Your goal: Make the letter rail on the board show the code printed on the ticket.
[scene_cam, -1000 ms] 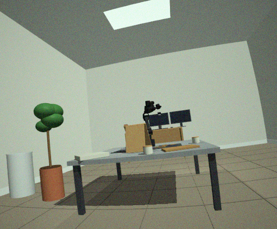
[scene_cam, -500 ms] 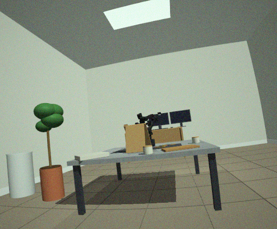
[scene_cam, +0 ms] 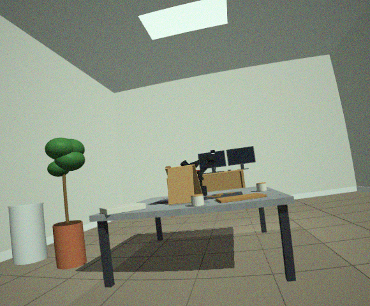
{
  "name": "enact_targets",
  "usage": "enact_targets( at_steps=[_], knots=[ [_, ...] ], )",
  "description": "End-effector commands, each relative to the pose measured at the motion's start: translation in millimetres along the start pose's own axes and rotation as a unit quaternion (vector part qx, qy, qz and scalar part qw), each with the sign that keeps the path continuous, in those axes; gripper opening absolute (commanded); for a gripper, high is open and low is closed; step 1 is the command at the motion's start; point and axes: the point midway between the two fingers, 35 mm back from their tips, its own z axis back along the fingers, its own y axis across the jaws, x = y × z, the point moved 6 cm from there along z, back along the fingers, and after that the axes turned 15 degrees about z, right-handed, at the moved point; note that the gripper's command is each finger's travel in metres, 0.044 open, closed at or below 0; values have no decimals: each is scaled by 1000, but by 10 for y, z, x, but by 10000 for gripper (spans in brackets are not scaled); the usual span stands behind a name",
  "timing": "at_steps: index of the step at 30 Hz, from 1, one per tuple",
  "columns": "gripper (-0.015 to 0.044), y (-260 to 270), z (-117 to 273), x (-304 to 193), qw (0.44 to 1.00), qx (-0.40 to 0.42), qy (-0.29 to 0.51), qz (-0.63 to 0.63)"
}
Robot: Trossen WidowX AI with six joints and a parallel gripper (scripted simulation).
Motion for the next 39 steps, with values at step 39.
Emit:
enact_targets(
  at_steps=[39],
  knots=[
    [440, -919, 392, 1720, 704, 277, -33, 653]
  ],
)
